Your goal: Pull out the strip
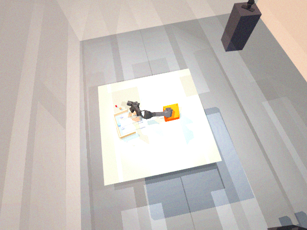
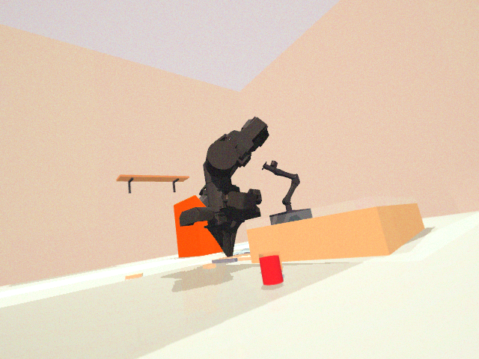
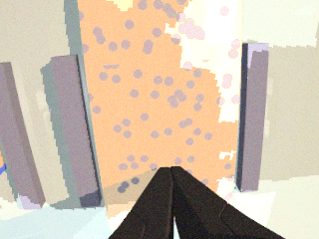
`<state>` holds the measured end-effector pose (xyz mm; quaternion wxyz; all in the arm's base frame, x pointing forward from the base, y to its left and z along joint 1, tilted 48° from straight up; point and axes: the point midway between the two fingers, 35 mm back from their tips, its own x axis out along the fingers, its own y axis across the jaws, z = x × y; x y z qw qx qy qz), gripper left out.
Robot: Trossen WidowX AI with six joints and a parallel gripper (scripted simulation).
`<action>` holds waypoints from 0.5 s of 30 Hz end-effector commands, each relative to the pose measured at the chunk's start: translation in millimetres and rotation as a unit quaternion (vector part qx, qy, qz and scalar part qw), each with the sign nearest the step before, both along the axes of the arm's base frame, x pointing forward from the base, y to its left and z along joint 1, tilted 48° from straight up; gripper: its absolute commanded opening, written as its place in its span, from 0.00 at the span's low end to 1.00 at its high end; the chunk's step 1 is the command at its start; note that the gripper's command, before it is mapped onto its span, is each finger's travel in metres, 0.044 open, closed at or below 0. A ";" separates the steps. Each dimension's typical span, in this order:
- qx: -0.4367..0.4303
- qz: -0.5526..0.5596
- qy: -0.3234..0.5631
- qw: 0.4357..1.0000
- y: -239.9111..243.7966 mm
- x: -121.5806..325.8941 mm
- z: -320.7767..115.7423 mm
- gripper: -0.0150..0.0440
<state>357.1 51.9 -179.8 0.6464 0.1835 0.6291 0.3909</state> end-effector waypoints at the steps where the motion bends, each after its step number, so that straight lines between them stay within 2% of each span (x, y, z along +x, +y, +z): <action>1: -0.002 0.004 0.008 1.000 -0.1 -13.4 -4.0 0.25; 15: -0.002 0.004 0.008 1.000 -5.5 -33.4 -7.6 0.25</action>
